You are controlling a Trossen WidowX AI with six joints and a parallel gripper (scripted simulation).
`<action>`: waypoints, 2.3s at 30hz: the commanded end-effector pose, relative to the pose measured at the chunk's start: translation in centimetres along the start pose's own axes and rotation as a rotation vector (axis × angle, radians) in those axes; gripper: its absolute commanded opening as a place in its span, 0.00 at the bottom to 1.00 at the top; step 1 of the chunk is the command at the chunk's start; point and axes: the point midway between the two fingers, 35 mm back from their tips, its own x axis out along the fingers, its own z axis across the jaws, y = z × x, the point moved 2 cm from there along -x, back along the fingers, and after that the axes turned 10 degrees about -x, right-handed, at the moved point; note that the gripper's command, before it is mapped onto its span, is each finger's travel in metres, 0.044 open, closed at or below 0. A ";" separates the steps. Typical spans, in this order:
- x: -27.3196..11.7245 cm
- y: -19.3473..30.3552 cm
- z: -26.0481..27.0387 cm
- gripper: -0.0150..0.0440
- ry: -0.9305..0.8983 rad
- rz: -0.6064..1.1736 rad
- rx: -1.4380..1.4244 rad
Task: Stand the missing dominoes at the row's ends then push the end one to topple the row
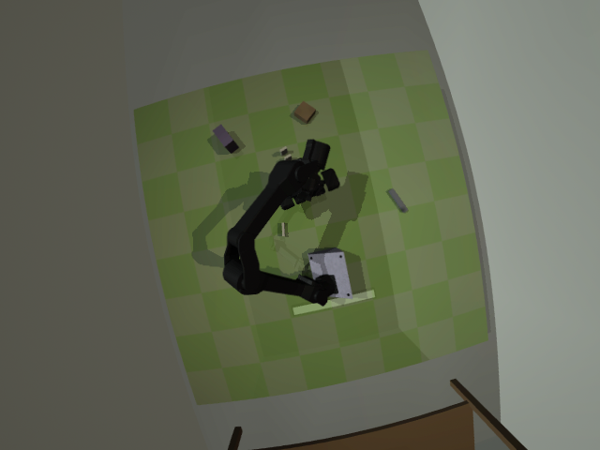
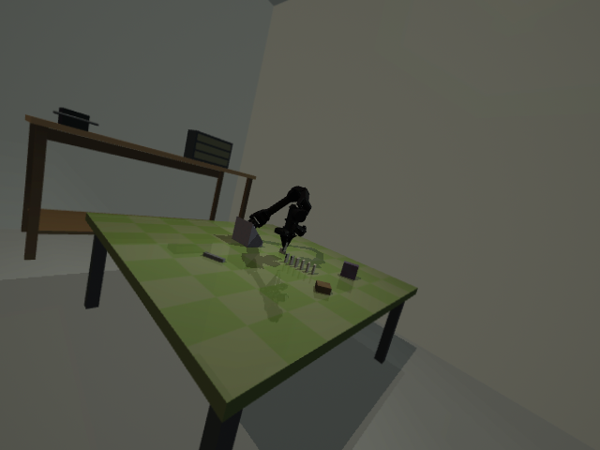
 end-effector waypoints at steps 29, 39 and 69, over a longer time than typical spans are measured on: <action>4.9 0.6 0.8 0.84 -0.016 -0.001 0.006; 1.5 0.2 0.2 1.00 -0.007 0.001 0.006; -0.9 3.9 12.6 1.00 -0.019 0.005 0.361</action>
